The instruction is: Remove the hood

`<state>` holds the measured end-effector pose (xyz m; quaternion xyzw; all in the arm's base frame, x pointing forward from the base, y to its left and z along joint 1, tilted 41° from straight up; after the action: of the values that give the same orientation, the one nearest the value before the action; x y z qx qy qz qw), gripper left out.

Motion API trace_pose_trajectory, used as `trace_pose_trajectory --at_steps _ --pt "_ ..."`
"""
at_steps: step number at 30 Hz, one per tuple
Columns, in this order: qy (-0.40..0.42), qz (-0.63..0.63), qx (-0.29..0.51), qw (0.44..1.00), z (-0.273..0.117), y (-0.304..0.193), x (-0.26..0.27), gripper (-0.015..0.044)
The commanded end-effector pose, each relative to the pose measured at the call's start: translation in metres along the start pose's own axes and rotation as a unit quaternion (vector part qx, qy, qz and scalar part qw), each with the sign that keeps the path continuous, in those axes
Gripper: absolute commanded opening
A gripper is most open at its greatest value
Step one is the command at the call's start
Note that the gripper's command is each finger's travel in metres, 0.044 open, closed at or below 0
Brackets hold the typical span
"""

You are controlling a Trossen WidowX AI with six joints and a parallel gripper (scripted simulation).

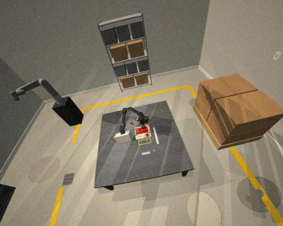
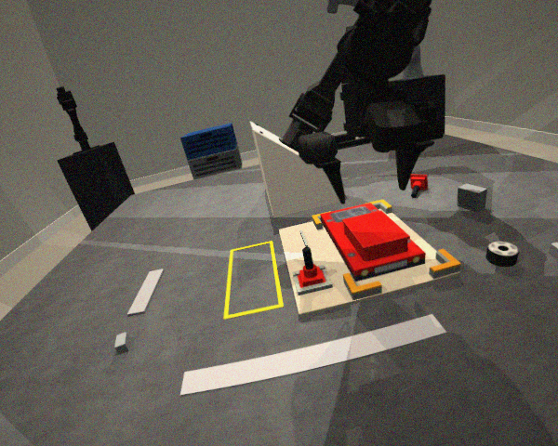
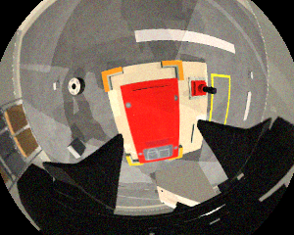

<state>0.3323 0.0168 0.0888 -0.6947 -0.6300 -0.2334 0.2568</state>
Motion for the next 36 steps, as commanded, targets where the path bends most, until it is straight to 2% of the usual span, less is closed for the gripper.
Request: trace_pose_trajectory --at_steps 1,36 --pt "0.002 0.005 0.001 1.0 -0.001 -0.005 0.001 0.044" --pt "0.002 0.005 0.001 1.0 0.023 -0.004 0.0 0.044"
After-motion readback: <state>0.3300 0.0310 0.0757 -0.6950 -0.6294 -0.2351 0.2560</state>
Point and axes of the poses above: the point midway between the two fingers, 35 mm back from their tips, its own z axis out along the fingers, its own x axis across the jaws, y = z × x, the point moved 5 cm from there along -z, back along the fingers, and after that the axes turned 7 degrees about z, right-handed, at the moved point
